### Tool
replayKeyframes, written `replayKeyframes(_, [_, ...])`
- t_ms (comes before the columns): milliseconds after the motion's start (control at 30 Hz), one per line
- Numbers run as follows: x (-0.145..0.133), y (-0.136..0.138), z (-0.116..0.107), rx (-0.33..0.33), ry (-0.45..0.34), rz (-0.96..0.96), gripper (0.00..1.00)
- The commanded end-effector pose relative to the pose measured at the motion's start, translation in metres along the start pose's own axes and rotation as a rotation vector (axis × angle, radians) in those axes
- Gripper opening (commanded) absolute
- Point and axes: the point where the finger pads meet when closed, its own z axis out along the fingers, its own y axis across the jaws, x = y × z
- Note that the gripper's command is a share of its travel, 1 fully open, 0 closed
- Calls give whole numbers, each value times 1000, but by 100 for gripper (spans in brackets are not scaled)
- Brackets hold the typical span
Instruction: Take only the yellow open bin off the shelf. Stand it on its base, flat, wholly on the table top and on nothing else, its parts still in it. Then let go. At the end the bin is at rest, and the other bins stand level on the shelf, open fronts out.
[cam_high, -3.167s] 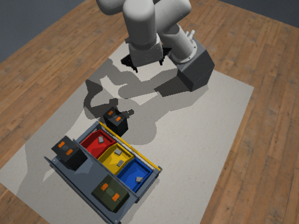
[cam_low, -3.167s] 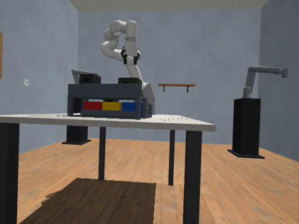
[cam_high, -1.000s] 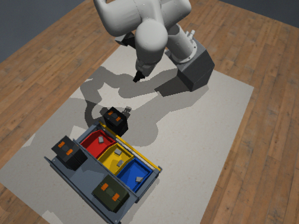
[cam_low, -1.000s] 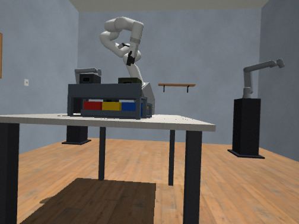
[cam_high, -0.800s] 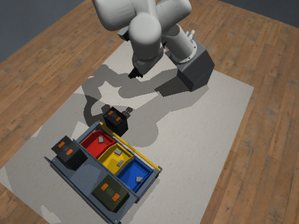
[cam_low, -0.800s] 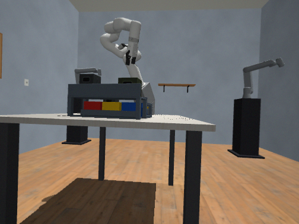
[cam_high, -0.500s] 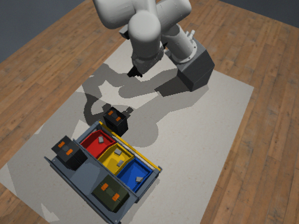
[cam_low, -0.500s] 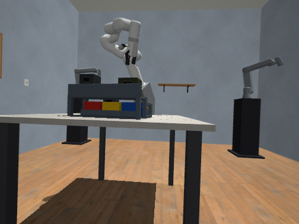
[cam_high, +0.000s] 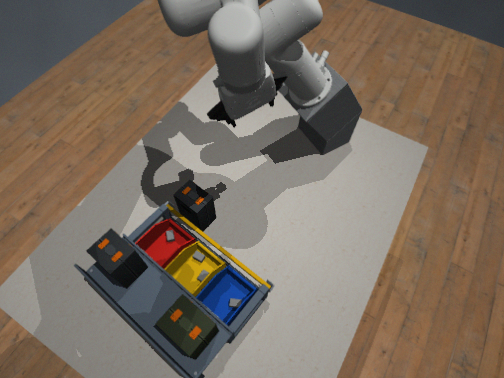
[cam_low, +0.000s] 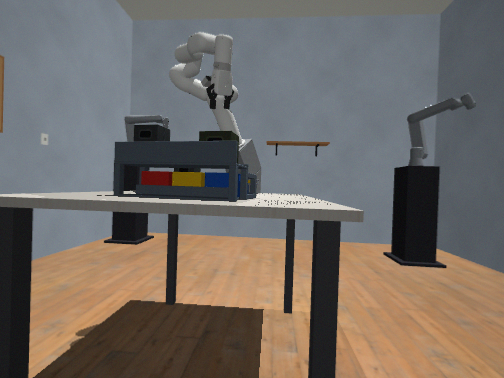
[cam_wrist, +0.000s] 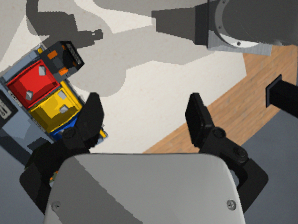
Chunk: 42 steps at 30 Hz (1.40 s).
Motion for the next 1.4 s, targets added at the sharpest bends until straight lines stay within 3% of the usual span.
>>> replayKeyframes(0, [0, 0, -1, 1, -3, 2, 100])
replayKeyframes(67, [0, 0, -1, 1, -3, 2, 100])
replayKeyframes(233, [0, 0, -1, 21, -97, 243, 100])
replayKeyframes(633, [0, 0, -1, 21, -97, 243, 100])
replayKeyframes(800, [0, 0, -1, 40, -192, 483, 100])
replayKeyframes(1200, [0, 0, -1, 40, -192, 483, 100])
replayKeyframes(1367, [0, 0, -1, 60, -287, 724, 100])
